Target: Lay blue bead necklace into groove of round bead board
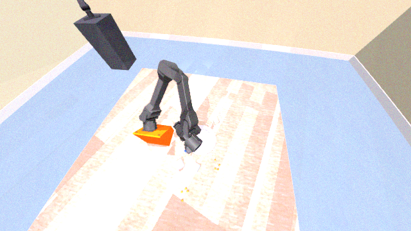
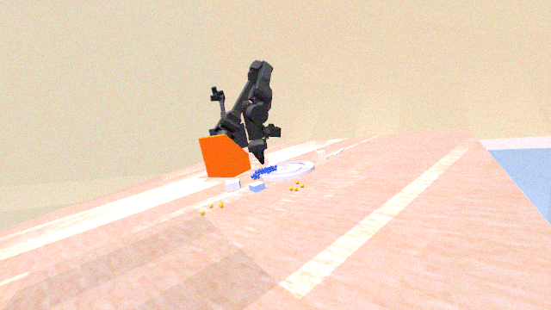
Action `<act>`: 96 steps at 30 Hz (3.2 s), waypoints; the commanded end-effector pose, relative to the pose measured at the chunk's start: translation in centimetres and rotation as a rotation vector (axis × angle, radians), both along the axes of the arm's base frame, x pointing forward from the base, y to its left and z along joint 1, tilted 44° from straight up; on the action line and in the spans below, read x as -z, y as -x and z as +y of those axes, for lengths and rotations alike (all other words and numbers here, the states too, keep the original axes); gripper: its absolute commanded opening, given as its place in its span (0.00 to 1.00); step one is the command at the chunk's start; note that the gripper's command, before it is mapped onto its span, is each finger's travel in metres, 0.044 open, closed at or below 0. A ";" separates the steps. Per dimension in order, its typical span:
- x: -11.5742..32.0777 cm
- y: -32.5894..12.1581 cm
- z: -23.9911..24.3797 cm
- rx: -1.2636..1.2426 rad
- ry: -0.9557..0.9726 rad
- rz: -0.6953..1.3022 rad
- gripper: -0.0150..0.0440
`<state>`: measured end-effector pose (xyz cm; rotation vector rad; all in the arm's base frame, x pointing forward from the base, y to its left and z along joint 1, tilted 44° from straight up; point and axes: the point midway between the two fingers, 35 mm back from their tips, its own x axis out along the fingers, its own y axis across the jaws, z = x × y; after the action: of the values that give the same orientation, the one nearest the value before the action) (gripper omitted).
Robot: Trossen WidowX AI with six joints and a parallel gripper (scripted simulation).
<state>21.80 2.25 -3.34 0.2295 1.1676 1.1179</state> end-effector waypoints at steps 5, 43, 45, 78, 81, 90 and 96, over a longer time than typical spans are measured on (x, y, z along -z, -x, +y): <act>2.2 -1.8 -4.6 -0.511 0.130 -0.655 0.68; 3.7 -2.0 -3.1 -0.512 0.133 -0.658 0.68; 4.0 -2.0 -2.9 -0.512 0.133 -0.657 0.68; 5.0 -2.1 -2.0 -0.516 0.134 -0.660 0.32; 5.0 -2.1 -2.0 -0.516 0.134 -0.660 0.29; 4.8 -2.1 -2.1 -0.516 0.133 -0.660 0.25; 3.5 -1.9 -3.4 -0.512 0.131 -0.656 0.25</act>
<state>23.43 -0.17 -7.60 -0.5239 0.7122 1.4135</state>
